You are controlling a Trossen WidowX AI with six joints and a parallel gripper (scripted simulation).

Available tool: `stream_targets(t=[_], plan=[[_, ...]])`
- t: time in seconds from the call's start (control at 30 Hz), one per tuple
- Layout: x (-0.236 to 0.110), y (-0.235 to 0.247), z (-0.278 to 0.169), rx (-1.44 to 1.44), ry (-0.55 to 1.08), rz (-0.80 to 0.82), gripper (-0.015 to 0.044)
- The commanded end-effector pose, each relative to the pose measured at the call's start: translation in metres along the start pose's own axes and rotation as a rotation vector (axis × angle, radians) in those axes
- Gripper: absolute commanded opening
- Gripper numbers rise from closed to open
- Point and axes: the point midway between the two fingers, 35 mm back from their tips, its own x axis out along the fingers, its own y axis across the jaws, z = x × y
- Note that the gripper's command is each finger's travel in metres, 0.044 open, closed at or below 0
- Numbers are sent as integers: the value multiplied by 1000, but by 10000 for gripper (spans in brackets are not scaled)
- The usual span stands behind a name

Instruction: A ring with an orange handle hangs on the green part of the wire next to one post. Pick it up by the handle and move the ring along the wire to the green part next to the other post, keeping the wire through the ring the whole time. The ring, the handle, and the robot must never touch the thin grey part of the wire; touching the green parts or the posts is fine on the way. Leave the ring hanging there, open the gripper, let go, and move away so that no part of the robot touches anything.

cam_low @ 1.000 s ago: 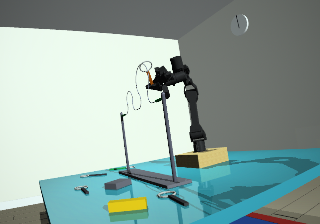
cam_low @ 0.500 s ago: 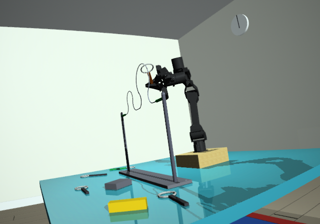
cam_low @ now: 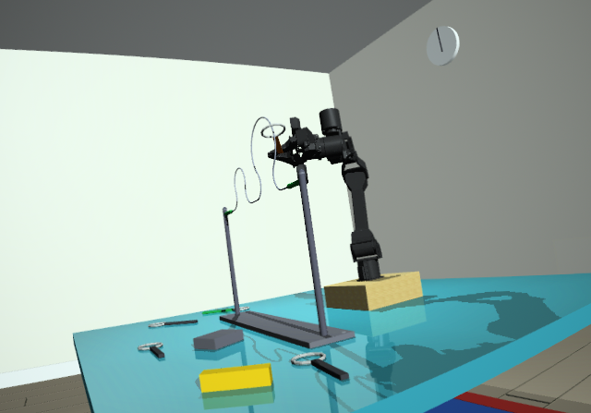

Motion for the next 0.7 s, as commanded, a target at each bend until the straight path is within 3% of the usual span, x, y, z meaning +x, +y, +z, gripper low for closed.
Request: stream_targets(t=[0.0, 0.67], plan=[[0, 0, -1, -48, -3, -22, -150], [1, -9, 0, -256, -28, -135, -150]])
